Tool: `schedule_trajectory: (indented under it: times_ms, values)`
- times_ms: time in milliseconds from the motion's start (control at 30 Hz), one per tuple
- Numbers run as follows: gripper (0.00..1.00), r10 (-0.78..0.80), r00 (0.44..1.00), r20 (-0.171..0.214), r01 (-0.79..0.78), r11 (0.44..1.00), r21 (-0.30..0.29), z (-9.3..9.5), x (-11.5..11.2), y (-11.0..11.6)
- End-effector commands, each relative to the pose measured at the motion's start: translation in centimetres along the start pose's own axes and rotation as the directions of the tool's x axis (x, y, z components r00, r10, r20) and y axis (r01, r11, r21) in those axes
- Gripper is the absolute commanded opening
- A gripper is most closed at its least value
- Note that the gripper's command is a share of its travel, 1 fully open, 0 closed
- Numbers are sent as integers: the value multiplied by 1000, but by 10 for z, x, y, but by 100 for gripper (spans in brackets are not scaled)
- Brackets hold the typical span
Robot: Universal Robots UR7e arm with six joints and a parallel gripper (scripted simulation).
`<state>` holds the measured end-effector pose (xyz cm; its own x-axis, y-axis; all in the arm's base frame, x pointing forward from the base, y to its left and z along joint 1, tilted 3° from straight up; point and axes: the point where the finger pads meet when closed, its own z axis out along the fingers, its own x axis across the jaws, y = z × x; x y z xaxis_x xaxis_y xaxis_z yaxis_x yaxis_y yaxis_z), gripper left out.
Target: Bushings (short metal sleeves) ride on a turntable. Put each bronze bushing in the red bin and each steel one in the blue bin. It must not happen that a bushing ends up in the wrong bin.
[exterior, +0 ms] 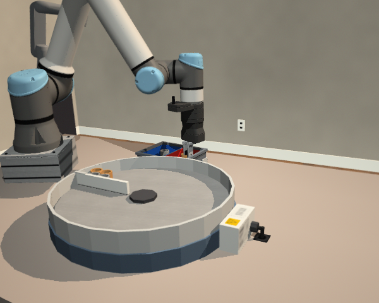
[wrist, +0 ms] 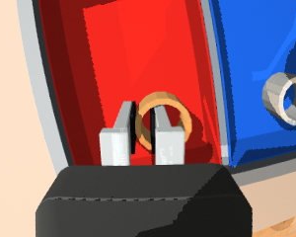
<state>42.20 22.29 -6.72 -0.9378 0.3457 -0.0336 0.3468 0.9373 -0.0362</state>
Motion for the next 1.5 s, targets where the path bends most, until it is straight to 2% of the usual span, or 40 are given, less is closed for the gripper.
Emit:
schedule_trajectory:
  times_ms: [0,67,100,1467]
  values:
    - [0,0,1000,1,0,1000,-1,0,0,0]
    - [0,0,1000,1,0,1000,-1,0,0,0]
    - [42,0,1000,1,0,1000,-1,0,0,0]
    - [42,0,1000,1,0,1000,-1,0,0,0]
